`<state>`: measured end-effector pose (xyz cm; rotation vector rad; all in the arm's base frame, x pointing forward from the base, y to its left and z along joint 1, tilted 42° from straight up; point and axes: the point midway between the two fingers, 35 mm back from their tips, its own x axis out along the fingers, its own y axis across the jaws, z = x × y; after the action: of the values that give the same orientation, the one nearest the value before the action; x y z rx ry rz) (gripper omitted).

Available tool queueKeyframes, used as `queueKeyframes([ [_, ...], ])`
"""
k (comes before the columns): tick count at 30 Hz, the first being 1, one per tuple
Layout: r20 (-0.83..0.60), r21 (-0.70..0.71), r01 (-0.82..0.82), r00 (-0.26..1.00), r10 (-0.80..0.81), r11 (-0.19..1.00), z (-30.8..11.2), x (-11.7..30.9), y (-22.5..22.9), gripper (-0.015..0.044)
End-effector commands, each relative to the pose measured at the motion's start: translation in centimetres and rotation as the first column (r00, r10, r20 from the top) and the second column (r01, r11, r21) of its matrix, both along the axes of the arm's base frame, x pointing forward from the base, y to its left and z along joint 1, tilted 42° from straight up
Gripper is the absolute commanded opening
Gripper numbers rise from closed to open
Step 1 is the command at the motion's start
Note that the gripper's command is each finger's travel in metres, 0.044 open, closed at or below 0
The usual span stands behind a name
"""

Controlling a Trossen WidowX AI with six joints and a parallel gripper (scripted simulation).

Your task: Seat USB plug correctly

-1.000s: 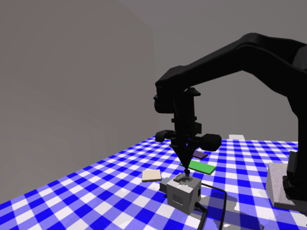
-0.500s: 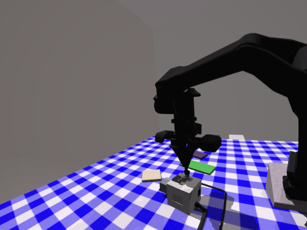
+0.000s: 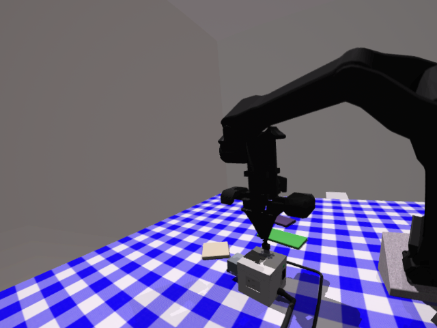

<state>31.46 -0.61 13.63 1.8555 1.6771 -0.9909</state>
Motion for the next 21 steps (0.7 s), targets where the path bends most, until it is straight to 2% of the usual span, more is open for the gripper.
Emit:
queueKeyframes([
  [1,0.001,0.005,0.004,1.0,-0.004,1.0,0.01,0.01,0.1,0.0],
  [21,0.001,0.005,0.004,1.0,-0.004,1.0,-0.17,0.02,0.26,0.0],
])
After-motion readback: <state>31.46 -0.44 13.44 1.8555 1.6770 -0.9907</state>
